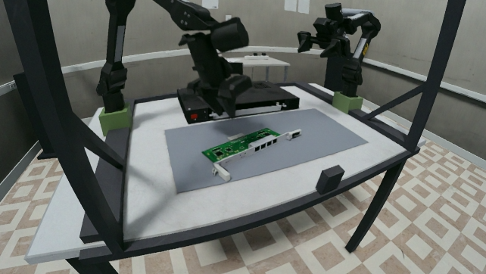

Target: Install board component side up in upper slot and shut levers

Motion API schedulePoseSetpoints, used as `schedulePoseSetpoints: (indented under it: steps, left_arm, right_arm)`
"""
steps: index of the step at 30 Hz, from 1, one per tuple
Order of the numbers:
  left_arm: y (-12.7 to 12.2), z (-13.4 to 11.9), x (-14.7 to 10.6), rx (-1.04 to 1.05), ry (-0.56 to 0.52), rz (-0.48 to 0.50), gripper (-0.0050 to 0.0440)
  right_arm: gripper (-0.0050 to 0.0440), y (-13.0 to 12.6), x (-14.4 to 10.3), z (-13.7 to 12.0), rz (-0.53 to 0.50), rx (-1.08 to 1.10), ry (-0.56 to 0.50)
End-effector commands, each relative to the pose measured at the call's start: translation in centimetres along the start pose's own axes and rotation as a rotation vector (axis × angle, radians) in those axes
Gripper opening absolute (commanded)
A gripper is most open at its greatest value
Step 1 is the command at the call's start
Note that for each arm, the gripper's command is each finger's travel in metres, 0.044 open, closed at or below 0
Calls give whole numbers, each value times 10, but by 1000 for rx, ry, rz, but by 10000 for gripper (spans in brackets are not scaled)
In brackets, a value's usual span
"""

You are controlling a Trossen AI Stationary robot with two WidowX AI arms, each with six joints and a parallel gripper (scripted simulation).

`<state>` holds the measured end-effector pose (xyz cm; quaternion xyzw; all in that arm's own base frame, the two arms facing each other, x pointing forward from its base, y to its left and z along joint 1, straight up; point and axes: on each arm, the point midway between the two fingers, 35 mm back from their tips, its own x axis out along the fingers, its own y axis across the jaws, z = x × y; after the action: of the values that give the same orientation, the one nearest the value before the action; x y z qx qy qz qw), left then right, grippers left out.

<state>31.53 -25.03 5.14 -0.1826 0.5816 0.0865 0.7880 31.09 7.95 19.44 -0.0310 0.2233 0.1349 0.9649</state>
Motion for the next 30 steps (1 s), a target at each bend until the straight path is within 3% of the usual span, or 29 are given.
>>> schedulePoseSetpoints:
  steps: [1, 9, 16, 20, 30]
  left_arm:
    - [-44, 13, 18, 45, -93, -12, 223]
    - [-53, 16, 39, 100, -165, 78, 223]
    - [-46, 19, 57, 111, -178, 120, 209]
    - [-44, 23, 81, 111, -176, 117, 192]
    - [-51, 32, 91, 108, -181, 109, 158]
  right_arm:
    - [400, 4, -4, 9, 11, -9, -22]
    - [400, 3, -5, 10, 10, -7, -24]
    - [400, 3, -4, 8, 8, -5, -18]
    - [400, 3, -4, 8, 8, -5, -18]
    - [400, 3, -4, 8, 8, -5, -18]
